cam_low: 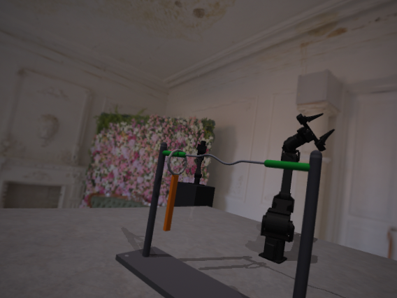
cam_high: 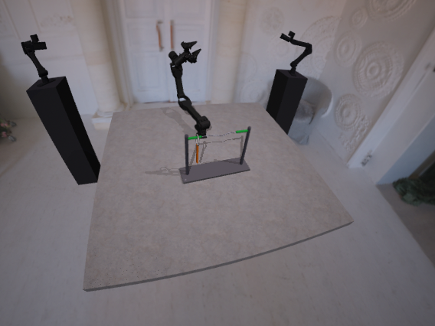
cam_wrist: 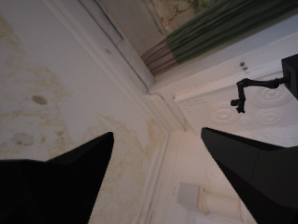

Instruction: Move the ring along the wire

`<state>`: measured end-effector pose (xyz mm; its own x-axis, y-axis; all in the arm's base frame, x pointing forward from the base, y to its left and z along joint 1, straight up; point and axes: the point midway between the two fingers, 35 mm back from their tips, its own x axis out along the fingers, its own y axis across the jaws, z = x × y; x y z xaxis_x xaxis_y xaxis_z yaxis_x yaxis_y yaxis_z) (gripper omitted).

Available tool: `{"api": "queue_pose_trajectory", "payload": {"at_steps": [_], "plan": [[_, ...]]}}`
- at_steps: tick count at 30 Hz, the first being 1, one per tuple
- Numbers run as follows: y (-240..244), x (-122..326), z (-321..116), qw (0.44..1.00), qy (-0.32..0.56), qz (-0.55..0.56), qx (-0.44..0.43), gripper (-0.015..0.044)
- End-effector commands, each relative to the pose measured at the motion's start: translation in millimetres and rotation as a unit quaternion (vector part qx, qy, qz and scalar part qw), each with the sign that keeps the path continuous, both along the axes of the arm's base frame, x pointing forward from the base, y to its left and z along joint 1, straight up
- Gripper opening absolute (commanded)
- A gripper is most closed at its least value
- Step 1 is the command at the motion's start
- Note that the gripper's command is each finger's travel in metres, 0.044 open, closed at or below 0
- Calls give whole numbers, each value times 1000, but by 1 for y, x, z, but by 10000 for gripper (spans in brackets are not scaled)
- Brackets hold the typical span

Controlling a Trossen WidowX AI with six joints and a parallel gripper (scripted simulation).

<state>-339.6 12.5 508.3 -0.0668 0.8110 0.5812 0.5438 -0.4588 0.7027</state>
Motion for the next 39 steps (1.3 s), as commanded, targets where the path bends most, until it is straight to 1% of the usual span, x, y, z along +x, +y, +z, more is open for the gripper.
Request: {"api": "queue_pose_trajectory", "payload": {"at_steps": [1, 5, 9, 25, 32, 39], "plan": [[0, 0, 0, 1000, 1, 0, 0, 374], [10, 12, 8, 1000, 23, 1, -4, 269], [27, 35, 23, 998, 66, 3, -10, 164], [85, 147, 67, 971, 240, 3, -10, 160], [107, 247, 83, 928, 373, 1, 22, 160], [105, 352, 82, 863, 498, 4, 80, 160]]}}
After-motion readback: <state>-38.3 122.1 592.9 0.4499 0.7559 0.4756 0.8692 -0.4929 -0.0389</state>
